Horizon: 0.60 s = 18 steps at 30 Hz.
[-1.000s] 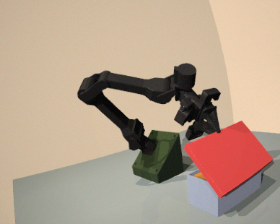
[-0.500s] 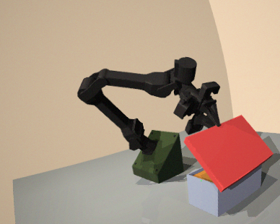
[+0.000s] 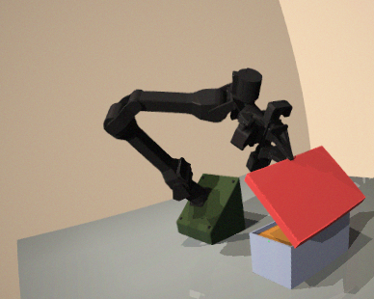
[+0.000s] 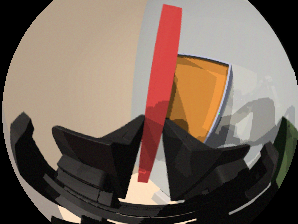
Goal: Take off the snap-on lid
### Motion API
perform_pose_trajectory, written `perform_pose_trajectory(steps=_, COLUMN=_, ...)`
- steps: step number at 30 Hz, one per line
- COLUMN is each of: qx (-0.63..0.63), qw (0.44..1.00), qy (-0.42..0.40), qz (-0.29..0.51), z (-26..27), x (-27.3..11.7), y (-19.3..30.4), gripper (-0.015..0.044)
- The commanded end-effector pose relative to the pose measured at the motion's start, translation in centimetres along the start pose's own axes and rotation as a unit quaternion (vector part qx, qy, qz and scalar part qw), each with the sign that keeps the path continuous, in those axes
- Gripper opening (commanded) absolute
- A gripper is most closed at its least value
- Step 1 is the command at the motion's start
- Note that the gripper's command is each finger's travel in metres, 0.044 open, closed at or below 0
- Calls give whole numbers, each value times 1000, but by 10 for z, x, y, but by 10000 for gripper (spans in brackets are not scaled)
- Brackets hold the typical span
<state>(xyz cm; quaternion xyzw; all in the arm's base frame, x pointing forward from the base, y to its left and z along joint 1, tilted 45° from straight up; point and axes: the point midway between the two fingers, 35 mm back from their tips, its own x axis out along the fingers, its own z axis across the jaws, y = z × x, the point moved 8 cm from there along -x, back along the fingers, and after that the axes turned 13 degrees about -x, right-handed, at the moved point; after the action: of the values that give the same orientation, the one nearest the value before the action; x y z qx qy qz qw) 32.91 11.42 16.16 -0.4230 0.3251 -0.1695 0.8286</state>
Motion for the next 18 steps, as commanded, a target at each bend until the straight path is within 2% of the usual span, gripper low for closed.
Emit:
perform_pose_trajectory(steps=1, qx=5, qw=1000, qy=-4, qz=-1, z=1, x=-1, y=-2, gripper=0)
perform_pose_trajectory(steps=18, qx=4, qw=1000, qy=-3, qz=-2, z=-13, x=-3, y=-34, gripper=0)
